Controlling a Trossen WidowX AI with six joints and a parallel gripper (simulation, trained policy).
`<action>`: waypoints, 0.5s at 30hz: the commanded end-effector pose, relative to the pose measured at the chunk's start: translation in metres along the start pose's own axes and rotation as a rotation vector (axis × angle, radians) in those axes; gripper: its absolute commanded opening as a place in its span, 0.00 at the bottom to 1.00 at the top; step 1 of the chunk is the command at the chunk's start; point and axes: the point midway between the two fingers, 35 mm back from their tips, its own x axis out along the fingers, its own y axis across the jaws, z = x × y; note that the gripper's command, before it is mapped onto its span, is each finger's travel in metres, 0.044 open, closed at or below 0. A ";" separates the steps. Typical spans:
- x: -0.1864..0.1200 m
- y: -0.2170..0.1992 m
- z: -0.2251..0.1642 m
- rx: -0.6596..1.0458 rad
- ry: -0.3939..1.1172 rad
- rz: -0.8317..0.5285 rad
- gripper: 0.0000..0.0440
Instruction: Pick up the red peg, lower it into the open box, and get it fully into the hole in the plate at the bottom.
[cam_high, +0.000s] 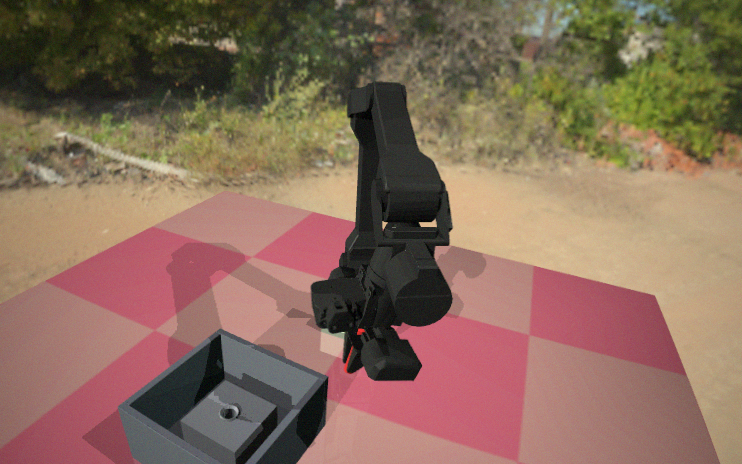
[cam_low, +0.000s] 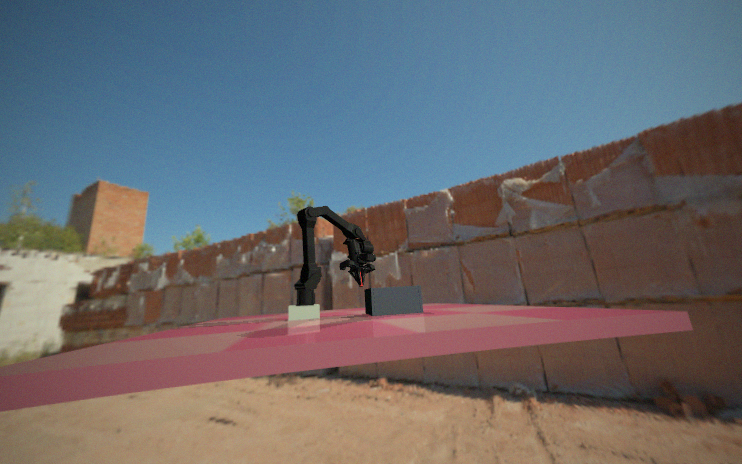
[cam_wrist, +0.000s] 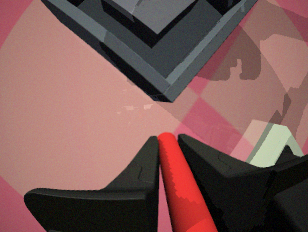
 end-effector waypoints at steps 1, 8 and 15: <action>-0.005 0.001 0.022 0.053 -0.031 0.005 0.00; -0.002 0.000 0.057 0.131 -0.065 0.006 0.00; 0.010 -0.003 0.091 0.178 -0.088 0.000 0.00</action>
